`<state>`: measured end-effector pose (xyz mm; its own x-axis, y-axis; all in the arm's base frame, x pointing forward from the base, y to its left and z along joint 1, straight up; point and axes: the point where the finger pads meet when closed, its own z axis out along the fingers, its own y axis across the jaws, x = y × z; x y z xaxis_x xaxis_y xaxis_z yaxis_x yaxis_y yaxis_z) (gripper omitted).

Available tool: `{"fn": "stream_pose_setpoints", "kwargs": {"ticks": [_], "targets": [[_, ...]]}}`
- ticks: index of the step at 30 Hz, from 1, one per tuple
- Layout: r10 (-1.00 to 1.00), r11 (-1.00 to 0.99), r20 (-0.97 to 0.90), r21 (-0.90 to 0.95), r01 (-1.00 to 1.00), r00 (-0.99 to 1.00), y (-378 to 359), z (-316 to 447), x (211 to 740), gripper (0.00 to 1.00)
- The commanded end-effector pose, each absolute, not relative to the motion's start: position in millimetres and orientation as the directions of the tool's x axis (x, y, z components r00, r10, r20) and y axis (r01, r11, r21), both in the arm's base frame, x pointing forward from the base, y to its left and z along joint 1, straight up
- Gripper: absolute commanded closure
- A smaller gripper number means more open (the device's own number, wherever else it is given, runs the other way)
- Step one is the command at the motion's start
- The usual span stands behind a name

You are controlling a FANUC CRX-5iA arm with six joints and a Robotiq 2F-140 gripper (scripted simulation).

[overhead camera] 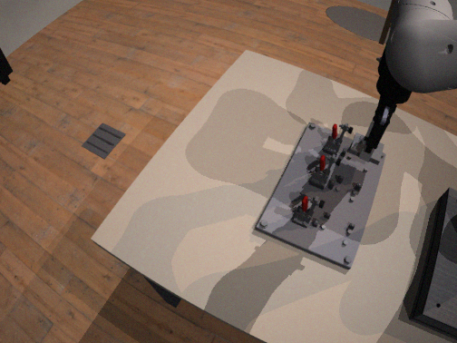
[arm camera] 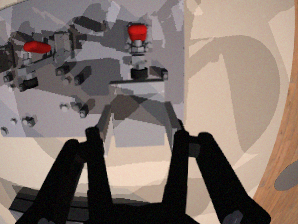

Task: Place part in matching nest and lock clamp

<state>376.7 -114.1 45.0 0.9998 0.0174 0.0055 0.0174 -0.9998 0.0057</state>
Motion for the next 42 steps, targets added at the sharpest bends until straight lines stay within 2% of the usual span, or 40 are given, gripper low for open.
{"fn": "stream_pose_setpoints", "kwargs": {"ticks": [1,42], "targets": [[0.017,-1.0,0.006,0.006,0.017,1.0,-114.2,39.9,377.2,1.0],[0.017,-1.0,0.006,0.006,0.017,1.0,-114.4,1.7,378.8,1.0]]}}
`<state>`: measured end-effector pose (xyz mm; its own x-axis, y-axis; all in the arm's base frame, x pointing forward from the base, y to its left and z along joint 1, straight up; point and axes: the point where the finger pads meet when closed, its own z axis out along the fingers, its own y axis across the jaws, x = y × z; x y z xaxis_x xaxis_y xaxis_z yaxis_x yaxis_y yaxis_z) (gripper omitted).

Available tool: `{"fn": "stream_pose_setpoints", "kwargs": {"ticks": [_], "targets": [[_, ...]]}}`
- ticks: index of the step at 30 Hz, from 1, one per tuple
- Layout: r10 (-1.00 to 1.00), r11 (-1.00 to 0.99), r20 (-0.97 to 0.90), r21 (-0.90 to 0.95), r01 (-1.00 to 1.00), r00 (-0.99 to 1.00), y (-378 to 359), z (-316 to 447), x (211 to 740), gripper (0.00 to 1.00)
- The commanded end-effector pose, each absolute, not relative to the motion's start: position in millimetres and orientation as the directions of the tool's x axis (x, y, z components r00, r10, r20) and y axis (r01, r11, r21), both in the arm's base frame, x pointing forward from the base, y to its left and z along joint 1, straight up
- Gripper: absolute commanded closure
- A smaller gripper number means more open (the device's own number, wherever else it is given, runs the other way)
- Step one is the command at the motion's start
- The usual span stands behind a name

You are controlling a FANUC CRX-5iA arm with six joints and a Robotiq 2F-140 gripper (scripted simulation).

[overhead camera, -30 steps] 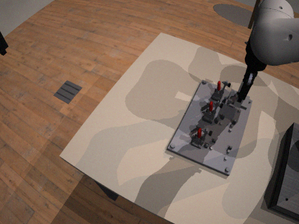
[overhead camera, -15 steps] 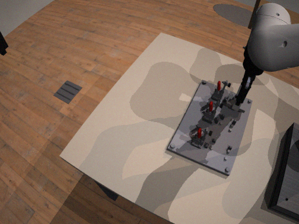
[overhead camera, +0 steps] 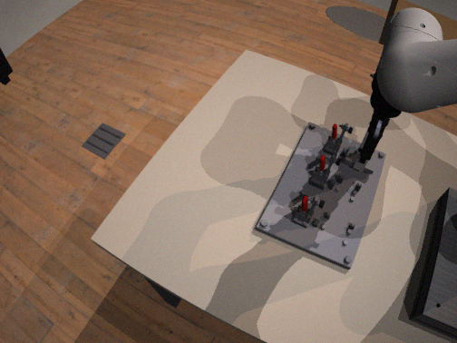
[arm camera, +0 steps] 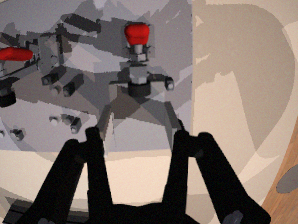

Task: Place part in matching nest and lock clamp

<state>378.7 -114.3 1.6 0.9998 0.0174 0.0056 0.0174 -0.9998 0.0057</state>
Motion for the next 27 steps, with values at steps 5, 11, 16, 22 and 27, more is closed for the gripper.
{"fn": "stream_pose_setpoints", "kwargs": {"ticks": [5,11,16,22,27], "targets": [[0.017,-1.0,0.006,0.006,0.017,1.0,-114.4,1.7,378.8,1.0],[0.017,-1.0,0.006,0.006,0.017,1.0,-114.4,1.7,378.8,1.0],[0.017,-1.0,0.006,0.006,0.017,1.0,-114.4,1.6,378.8,1.0],[0.017,-1.0,0.006,0.006,0.017,1.0,-114.5,1.1,379.0,1.0],[0.017,-1.0,0.006,0.006,0.017,1.0,-115.0,-0.6,379.5,1.0]]}}
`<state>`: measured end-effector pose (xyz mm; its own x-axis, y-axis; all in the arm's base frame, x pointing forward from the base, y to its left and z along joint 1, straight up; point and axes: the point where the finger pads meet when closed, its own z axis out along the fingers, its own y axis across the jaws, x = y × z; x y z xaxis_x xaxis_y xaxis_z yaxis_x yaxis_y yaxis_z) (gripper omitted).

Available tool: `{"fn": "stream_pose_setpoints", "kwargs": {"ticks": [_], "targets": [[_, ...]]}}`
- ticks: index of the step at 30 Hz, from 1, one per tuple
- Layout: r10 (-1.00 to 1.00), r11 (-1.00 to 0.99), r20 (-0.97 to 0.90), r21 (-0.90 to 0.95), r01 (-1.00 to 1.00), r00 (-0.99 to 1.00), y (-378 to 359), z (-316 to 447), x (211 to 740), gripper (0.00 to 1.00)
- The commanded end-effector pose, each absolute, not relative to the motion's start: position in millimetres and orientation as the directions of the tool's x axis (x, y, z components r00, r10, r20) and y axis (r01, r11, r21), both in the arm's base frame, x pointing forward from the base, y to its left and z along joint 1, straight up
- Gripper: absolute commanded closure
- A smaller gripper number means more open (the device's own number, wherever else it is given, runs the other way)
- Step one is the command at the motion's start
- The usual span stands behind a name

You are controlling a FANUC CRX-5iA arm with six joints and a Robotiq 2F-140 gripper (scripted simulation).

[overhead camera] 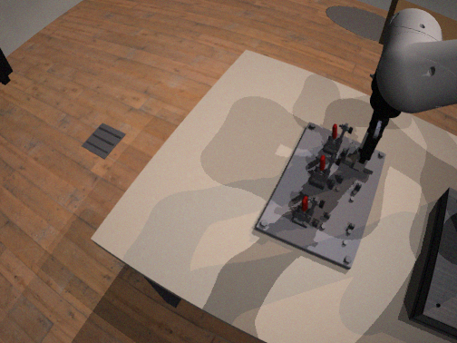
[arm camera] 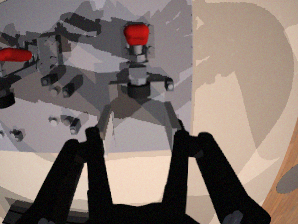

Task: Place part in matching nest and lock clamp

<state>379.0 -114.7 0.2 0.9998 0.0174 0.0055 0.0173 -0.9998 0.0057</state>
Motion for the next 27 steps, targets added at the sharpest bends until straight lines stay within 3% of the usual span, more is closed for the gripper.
{"fn": "stream_pose_setpoints", "kwargs": {"ticks": [1,27], "targets": [[0.017,-1.0,0.006,0.006,0.017,1.0,-115.1,-1.0,379.6,1.0],[0.017,-1.0,0.006,0.006,0.017,1.0,-115.9,-3.7,380.4,1.0]]}}
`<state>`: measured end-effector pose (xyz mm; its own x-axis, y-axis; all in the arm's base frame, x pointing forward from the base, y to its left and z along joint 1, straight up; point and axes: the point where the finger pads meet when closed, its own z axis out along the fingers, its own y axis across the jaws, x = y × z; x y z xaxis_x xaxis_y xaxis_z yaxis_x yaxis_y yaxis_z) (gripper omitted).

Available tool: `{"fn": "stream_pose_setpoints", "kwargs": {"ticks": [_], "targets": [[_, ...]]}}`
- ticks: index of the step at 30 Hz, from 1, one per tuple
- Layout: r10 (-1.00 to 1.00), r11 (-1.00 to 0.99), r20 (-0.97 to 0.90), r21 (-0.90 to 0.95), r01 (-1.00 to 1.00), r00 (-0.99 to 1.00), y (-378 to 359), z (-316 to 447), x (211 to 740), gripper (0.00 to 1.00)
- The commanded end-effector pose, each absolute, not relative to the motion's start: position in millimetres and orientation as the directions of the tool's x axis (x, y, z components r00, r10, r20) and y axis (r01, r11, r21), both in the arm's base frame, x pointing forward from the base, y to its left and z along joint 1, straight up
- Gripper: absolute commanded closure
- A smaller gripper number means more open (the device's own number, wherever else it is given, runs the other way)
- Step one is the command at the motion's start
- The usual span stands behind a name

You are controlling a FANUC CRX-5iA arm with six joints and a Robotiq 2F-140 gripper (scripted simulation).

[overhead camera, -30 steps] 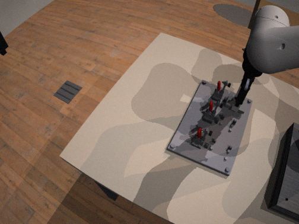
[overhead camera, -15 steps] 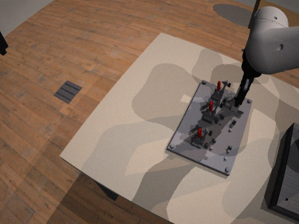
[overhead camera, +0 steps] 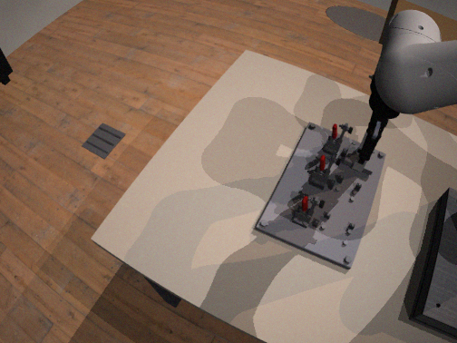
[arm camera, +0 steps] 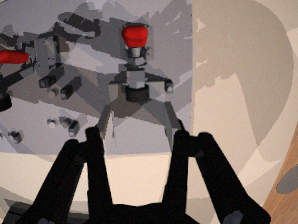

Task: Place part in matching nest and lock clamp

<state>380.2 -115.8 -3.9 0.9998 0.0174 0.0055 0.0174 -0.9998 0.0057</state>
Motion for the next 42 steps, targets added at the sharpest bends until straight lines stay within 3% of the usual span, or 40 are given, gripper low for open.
{"fn": "stream_pose_setpoints", "kwargs": {"ticks": [1,33,34,42], "targets": [[0.017,-1.0,0.006,0.006,0.017,1.0,-115.9,-3.7,380.4,1.0],[0.017,-1.0,0.006,0.006,0.017,1.0,-118.0,-3.7,382.6,1.0],[0.017,-1.0,0.006,0.006,0.017,1.0,-118.0,-3.7,382.6,0.42],[0.017,-1.0,0.006,0.006,0.017,1.0,-118.0,-3.7,382.6,0.42]]}}
